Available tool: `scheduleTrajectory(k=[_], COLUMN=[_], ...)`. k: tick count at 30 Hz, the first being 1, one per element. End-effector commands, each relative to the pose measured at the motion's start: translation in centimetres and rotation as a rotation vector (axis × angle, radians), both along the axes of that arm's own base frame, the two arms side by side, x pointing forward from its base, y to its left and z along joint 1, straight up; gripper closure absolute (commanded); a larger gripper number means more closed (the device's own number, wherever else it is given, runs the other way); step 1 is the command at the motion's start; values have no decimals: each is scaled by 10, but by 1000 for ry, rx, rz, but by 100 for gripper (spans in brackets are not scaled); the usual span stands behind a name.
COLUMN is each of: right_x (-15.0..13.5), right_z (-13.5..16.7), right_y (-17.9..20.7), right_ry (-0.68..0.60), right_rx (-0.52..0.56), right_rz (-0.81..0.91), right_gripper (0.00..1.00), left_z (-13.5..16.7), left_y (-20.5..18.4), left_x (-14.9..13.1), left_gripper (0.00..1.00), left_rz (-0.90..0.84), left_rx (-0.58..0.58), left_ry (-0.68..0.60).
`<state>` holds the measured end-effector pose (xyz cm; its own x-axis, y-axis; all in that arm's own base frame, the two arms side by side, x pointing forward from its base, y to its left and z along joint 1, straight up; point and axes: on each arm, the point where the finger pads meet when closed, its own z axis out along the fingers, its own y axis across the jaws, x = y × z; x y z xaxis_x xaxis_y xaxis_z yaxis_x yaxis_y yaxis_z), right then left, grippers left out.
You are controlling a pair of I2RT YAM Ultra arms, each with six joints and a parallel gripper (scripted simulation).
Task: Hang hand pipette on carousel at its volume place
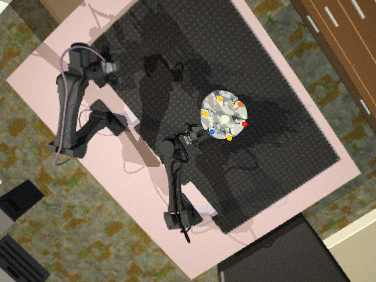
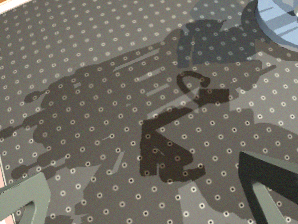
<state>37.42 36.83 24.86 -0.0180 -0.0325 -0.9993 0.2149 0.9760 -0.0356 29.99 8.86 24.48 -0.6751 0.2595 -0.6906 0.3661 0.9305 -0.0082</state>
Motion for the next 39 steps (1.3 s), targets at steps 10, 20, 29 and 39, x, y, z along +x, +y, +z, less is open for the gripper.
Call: scheduleTrajectory(k=[10,20,29,39], right_x=[-4,-7,-5,-5], right_z=[37,36,35,35], right_y=[-6,-4,-7,-7], right_ry=[-46,-46,-46,-46], right_rx=[88,88,89,88], right_rz=[-28,-23,-31,-31], right_gripper=[88,88,88,88], left_z=[8,8,8,8], left_y=[2,2,2,2], left_x=[4,4,4,4], left_gripper=[0,0,0,0], left_rz=[-5,-5,-5,-5], left_rx=[5,5,5,5], left_ry=[-33,-33,-33,-33])
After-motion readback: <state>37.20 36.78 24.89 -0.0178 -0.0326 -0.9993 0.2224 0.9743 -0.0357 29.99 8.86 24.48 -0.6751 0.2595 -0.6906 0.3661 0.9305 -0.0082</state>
